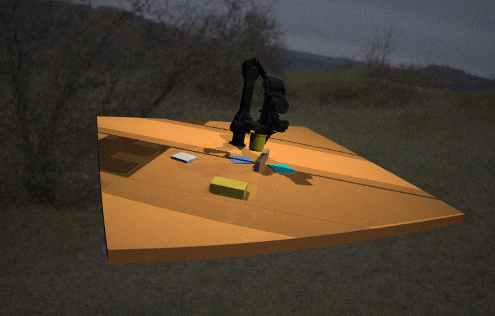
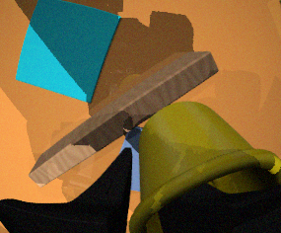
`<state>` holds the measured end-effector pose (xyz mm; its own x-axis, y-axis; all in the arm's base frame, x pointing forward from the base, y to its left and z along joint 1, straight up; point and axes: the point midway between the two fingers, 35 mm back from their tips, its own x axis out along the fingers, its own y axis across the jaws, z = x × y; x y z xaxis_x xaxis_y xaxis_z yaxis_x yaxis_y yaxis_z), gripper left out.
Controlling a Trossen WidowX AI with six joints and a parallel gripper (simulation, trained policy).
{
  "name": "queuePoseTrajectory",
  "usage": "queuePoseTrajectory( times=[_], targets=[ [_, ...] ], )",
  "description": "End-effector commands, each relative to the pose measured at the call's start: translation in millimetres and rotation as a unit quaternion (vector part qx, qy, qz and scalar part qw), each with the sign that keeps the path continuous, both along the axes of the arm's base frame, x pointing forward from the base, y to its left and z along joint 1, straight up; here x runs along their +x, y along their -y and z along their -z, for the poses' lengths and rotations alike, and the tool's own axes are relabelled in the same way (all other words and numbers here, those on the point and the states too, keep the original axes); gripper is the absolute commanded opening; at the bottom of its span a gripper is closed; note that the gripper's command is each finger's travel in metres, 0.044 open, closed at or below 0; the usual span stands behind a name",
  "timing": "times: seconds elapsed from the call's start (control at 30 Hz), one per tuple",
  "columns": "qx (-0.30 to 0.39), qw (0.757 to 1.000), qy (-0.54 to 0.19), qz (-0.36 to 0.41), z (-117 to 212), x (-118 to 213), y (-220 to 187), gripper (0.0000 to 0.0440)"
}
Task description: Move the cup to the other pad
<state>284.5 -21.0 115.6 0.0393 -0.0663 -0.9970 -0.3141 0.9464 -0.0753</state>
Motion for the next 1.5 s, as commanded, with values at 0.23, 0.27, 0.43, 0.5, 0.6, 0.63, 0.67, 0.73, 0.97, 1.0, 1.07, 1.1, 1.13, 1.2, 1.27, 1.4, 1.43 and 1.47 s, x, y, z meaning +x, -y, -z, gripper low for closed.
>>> queuePoseTrajectory(
  times=[0.23, 0.27, 0.43, 0.5, 0.6, 0.63, 0.67, 0.73, 0.97, 1.0, 1.07, 1.1, 1.13, 1.2, 1.27, 1.4, 1.43, 1.47],
  targets=[
    [0.008, 0.999, 0.033, -0.014, -8.5, 25.4, -32.1, 0.0],
    [0.008, 0.999, 0.036, -0.016, -8.7, 27.6, -35.5, 0.0],
    [0.012, 0.998, 0.049, -0.023, -7.7, 36.9, -53.2, 0.0],
    [0.013, 0.998, 0.054, -0.026, -6.6, 40.0, -60.7, 0.0],
    [0.016, 0.998, 0.059, -0.03, -3.9, 43.7, -72.1, 0.0],
    [0.016, 0.998, 0.06, -0.031, -2.8, 44.8, -75.9, 0.0],
    [0.017, 0.997, 0.062, -0.032, -1.7, 45.7, -79.7, 0.0],
    [0.018, 0.997, 0.064, -0.035, 1.0, 47.2, -87.1, 0.0],
    [0.018, 0.997, 0.067, -0.038, 14.0, 48.8, -106.9, 0.0],
    [0.017, 0.997, 0.067, -0.037, 16.5, 48.6, -108.5, 0.0],
    [0.016, 0.997, 0.066, -0.036, 21.7, 47.8, -111.1, 0.0],
    [0.016, 0.997, 0.065, -0.035, 24.5, 47.3, -112.1, 0.0],
    [0.015, 0.997, 0.064, -0.034, 27.3, 46.6, -113.0, 0.0],
    [0.013, 0.997, 0.062, -0.032, 32.9, 45.0, -114.2, 0.0],
    [0.012, 0.998, 0.059, -0.029, 38.4, 42.9, -114.9, 0.0003],
    [0.008, 0.998, 0.053, -0.024, 48.0, 38.8, -114.6, 0.0019],
    [0.007, 0.998, 0.053, -0.023, 50.1, 38.3, -114.2, 0.0024],
    [0.006, 0.998, 0.053, -0.022, 52.1, 37.9, -113.6, 0.003]
  ],
)
